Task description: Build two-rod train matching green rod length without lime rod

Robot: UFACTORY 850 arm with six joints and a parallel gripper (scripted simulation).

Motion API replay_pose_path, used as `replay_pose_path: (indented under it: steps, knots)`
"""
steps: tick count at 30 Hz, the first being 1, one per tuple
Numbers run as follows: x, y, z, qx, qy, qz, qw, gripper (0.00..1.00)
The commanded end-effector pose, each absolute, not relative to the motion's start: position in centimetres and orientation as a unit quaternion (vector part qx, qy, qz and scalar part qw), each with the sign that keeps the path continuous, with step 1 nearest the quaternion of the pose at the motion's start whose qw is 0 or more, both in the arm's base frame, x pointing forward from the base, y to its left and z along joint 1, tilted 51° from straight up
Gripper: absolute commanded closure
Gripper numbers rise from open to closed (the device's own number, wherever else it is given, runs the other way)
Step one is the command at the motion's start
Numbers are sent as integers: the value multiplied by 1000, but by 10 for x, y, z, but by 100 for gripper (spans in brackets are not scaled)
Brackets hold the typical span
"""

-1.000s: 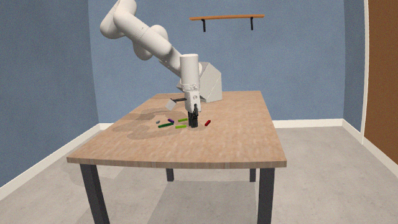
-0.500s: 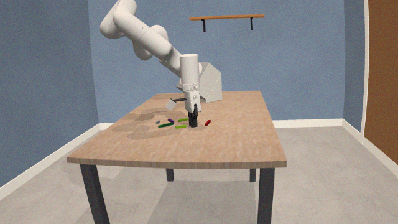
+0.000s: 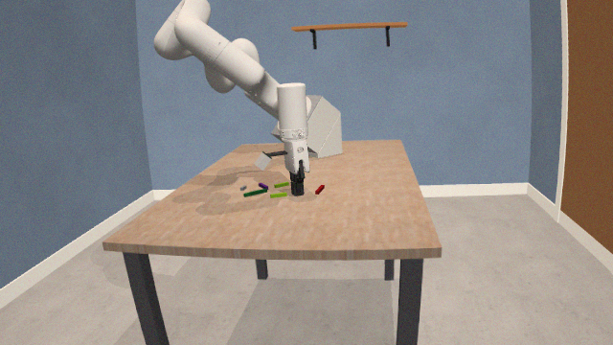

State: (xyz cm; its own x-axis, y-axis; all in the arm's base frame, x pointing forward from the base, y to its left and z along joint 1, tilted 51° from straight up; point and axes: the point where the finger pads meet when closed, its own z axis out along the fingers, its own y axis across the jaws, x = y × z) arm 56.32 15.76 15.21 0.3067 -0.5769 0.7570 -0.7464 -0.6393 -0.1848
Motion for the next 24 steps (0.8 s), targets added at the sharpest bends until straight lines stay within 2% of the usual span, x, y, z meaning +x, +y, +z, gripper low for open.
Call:
replay_pose_path:
  steps: [1, 24]
  knots:
    - [563, 158, 153, 802, -412, 420, 100, 96]
    - [559, 162, 157, 802, -412, 420, 100, 96]
